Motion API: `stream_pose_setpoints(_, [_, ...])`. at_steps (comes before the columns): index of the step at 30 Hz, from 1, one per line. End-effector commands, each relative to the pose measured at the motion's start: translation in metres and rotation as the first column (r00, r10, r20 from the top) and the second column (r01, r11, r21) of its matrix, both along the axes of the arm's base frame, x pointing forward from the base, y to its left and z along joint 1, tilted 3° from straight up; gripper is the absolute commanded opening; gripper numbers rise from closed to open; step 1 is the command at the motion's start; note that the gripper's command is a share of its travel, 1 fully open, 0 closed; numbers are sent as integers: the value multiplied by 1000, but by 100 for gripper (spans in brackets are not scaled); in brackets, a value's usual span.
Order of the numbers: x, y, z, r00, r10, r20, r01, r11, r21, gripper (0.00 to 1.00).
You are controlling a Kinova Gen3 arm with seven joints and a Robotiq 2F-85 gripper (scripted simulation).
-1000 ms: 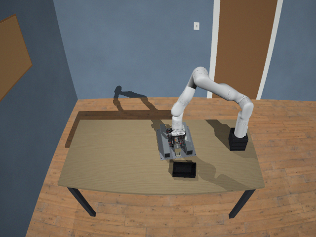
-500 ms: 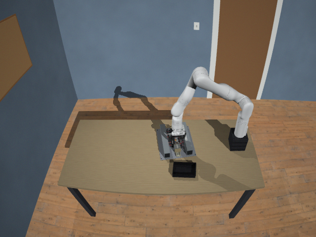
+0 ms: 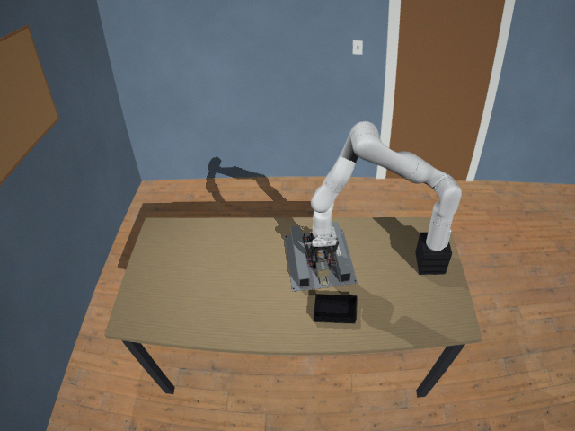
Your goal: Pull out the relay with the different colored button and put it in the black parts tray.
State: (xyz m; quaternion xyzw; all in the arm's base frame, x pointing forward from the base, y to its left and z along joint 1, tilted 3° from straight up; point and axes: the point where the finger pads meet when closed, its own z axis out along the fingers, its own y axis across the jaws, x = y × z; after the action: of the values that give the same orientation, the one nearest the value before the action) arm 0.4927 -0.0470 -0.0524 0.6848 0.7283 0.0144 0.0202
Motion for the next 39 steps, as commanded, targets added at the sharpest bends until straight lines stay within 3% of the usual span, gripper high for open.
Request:
stream_pose_setpoints(1, [1, 0, 1, 1000, 0, 2, 0, 1000, 0, 61])
stream_pose_setpoints(6, [1, 0, 1, 1000, 0, 2, 0, 1000, 0, 61])
stream_pose_setpoints(7, [1, 0, 1, 1000, 0, 2, 0, 1000, 0, 0])
stream_pose_setpoints(39, [1, 0, 1, 1000, 0, 2, 0, 1000, 0, 0])
